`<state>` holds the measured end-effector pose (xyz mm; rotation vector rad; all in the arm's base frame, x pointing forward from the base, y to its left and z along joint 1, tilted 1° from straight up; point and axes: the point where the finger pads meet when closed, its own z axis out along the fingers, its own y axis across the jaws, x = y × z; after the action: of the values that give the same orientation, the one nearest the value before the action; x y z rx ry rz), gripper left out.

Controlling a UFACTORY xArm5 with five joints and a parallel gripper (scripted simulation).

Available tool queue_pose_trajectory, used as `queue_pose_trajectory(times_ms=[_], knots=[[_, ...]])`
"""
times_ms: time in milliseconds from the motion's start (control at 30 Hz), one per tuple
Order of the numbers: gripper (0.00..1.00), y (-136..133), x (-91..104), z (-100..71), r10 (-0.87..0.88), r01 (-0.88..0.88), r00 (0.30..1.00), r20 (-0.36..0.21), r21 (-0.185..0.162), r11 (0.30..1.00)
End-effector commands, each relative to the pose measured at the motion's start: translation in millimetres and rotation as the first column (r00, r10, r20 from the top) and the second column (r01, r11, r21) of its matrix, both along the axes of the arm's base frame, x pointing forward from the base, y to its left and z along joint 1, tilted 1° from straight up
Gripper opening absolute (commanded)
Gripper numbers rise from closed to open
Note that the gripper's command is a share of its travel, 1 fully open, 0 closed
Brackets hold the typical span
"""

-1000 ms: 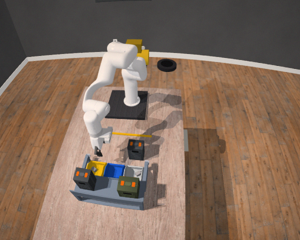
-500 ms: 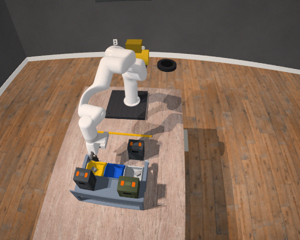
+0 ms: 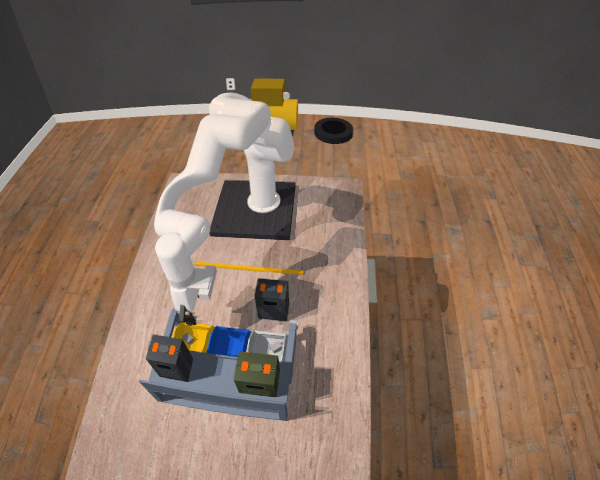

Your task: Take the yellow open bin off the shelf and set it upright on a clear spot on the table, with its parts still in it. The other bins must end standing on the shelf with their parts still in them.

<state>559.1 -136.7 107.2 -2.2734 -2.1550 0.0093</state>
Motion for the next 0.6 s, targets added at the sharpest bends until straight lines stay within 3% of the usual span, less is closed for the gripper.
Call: queue_pose_trajectory(times_ms=[0, 567], knots=[[1.00, -0.3, 1.2, 2.0, 0.000, 0.000, 1.000, 0.004, -0.001, 1.000], [1.00, -0.3, 1.2, -3.4, 0.000, 0.000, 1.000, 0.004, -0.002, 1.000]])
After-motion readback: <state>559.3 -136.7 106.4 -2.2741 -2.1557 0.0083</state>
